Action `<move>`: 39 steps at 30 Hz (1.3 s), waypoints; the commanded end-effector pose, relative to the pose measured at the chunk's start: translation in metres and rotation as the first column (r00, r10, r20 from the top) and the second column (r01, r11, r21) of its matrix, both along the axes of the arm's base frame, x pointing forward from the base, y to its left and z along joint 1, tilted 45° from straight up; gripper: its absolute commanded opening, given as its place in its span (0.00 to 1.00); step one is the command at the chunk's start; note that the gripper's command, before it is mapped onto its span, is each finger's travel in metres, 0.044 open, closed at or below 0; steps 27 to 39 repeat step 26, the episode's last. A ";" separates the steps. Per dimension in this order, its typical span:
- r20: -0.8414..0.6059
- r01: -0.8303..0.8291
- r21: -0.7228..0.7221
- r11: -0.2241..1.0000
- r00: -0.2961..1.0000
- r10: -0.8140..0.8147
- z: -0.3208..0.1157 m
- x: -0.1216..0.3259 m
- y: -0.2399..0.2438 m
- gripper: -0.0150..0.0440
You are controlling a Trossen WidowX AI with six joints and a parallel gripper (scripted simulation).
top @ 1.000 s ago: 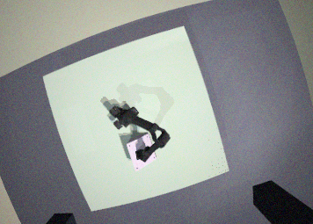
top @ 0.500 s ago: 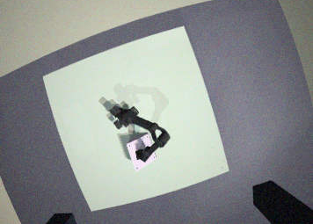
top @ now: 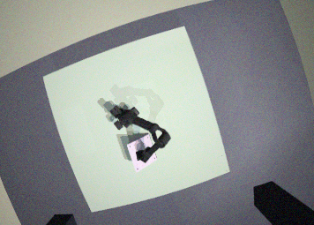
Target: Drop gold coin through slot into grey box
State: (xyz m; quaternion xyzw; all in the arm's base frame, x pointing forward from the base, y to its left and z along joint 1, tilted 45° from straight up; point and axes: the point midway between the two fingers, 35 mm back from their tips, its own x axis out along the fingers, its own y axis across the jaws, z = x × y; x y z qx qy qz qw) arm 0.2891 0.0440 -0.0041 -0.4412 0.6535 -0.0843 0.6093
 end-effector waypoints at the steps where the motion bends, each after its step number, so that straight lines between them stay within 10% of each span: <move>1: 0.000 0.001 0.000 1.000 1.000 -0.001 0.000 0.000 0.000 0.53; 13: -0.006 -0.003 -0.006 1.000 1.000 0.003 0.041 -0.011 0.038 1.00; 39: -0.007 -0.003 -0.007 1.000 1.000 0.003 0.043 -0.011 0.039 1.00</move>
